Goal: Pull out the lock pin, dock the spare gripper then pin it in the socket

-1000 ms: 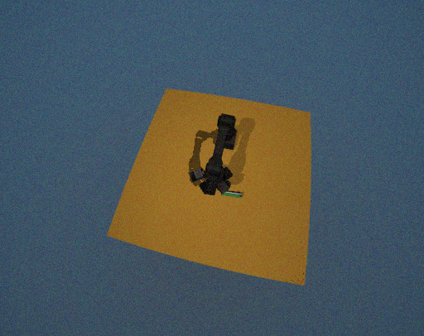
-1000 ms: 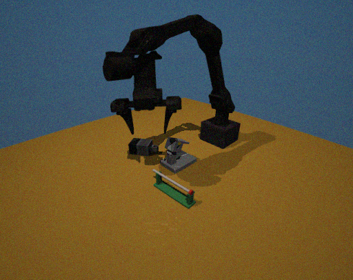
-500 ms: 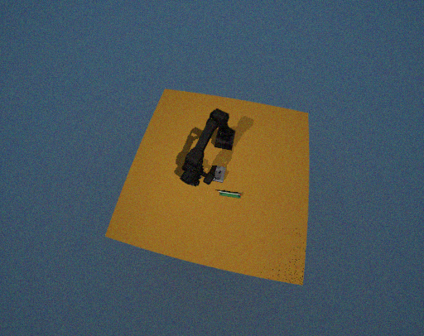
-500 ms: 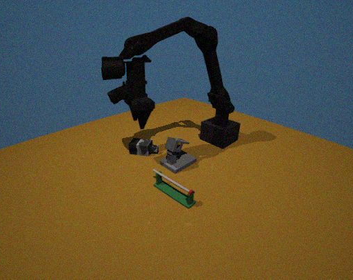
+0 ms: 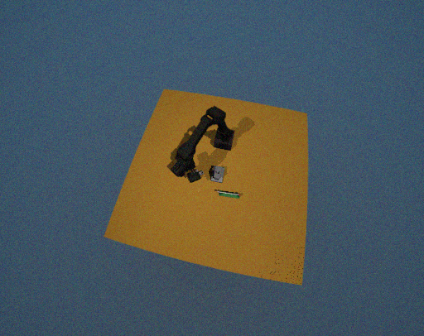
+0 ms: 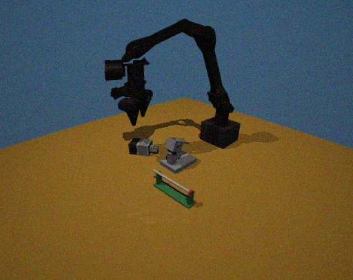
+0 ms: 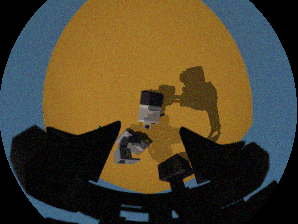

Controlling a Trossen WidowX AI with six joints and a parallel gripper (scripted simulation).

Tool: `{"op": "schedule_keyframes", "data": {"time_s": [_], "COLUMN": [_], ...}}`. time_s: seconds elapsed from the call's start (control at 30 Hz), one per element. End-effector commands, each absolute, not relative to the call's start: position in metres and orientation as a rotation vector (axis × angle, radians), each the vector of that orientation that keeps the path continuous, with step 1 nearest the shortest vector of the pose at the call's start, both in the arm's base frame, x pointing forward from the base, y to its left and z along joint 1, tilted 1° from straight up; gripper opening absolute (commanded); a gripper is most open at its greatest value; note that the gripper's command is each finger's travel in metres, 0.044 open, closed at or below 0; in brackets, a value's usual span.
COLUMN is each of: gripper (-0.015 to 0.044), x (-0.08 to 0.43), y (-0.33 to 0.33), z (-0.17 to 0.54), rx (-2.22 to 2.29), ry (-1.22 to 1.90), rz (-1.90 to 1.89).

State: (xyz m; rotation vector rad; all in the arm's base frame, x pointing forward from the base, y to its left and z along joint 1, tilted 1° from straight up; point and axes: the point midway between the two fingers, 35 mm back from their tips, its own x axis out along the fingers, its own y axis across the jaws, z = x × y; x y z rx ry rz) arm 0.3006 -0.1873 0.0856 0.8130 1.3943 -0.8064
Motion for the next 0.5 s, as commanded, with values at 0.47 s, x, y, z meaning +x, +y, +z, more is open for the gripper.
{"op": "schedule_keyframes", "data": {"time_s": [0.47], "gripper": [0.0440], "x": [0.300], "y": [-0.187], "z": [0.012], "rx": [0.822], "ry": [1.396], "rz": [-0.821]}}
